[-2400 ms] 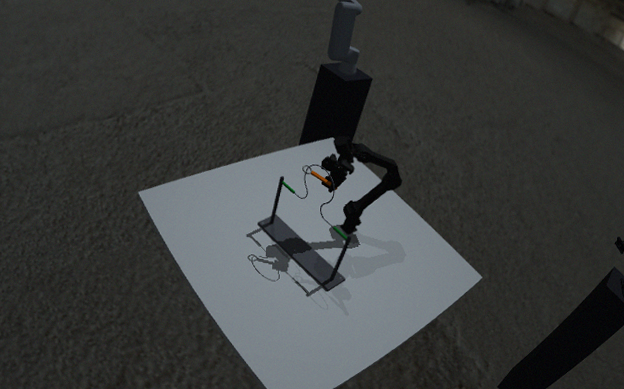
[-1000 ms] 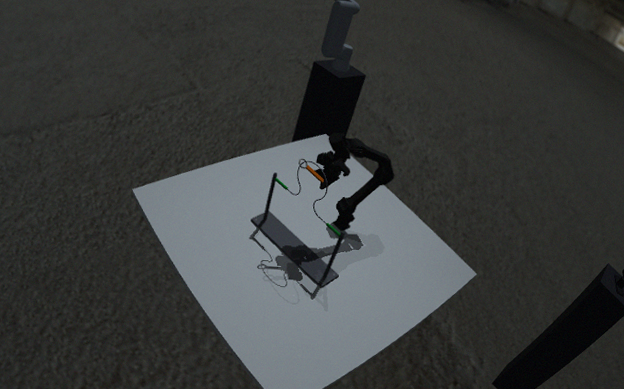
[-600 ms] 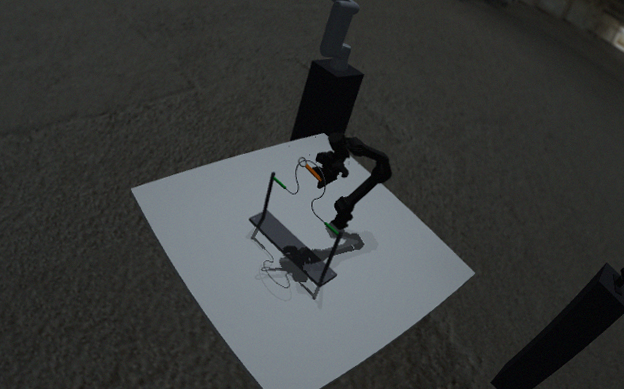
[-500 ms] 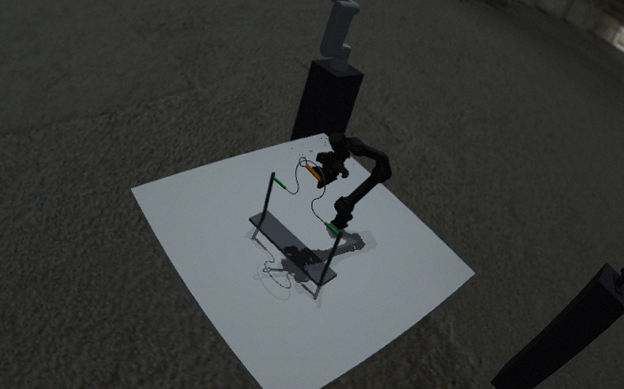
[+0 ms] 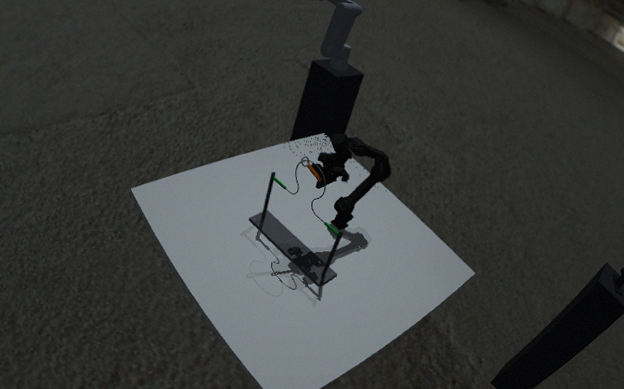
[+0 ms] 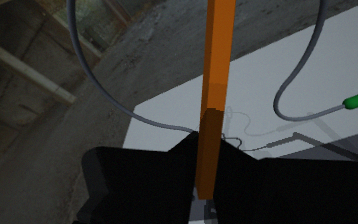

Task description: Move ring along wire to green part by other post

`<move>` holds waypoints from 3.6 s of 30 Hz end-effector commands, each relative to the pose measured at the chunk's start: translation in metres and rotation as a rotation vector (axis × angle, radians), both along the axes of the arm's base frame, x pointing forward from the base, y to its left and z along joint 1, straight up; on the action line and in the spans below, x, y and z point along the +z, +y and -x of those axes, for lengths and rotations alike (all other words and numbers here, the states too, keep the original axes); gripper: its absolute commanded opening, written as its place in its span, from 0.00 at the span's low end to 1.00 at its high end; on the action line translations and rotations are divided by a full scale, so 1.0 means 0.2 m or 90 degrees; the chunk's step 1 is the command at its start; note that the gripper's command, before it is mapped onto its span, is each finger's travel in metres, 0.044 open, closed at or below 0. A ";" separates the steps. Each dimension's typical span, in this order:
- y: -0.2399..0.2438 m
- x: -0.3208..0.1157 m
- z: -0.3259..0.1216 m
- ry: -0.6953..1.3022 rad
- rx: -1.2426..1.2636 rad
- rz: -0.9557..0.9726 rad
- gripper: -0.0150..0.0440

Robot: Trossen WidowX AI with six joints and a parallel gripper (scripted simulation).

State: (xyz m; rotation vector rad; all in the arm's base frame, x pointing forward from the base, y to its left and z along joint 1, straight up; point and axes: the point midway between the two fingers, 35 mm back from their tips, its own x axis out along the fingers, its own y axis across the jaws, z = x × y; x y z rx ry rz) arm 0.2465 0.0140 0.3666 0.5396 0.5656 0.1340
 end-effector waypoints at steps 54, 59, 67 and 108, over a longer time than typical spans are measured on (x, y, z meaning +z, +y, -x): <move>-0.08 -0.01 -0.01 -0.056 -0.004 0.464 0.00; -0.09 -0.01 -0.01 -0.060 -0.005 0.505 0.00; -0.10 0.00 -0.01 -0.067 -0.005 0.570 0.00; -0.16 0.02 -0.01 -0.101 -0.006 0.902 0.00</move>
